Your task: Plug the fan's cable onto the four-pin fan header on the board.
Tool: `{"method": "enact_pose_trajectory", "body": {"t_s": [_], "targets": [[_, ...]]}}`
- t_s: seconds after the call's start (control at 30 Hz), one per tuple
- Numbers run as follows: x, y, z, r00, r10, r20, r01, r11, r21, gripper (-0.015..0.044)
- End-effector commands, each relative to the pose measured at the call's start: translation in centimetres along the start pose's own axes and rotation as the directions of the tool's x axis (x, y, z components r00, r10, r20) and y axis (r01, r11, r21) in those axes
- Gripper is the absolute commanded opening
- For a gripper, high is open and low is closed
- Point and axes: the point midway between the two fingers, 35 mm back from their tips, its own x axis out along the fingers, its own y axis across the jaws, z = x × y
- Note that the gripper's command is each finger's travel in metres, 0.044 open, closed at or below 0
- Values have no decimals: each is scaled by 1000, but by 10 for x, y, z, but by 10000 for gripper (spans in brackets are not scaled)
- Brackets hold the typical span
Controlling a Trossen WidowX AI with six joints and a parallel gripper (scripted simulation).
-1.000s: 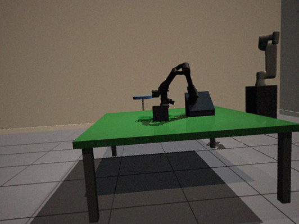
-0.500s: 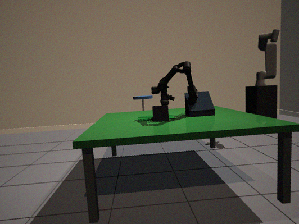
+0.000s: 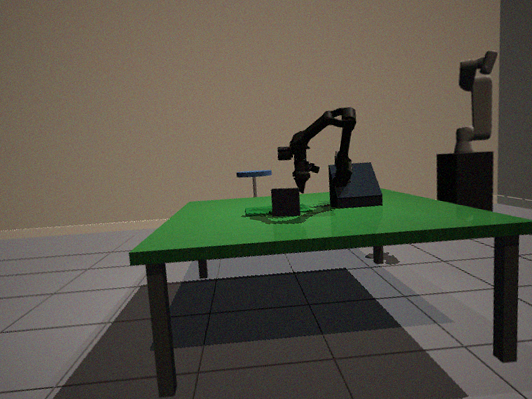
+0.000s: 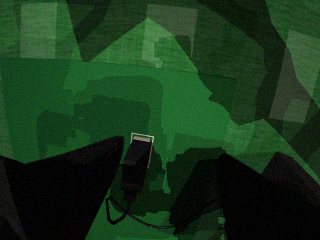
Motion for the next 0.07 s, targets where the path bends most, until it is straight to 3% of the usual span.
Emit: {"method": "enact_pose_trajectory", "body": {"t_s": [0.0, 0.03], "targets": [[2, -12, 40, 1000, -2, 9, 2, 1000, 11, 260], [3, -14, 50, 1000, -2, 9, 2, 1000, 12, 260]]}}
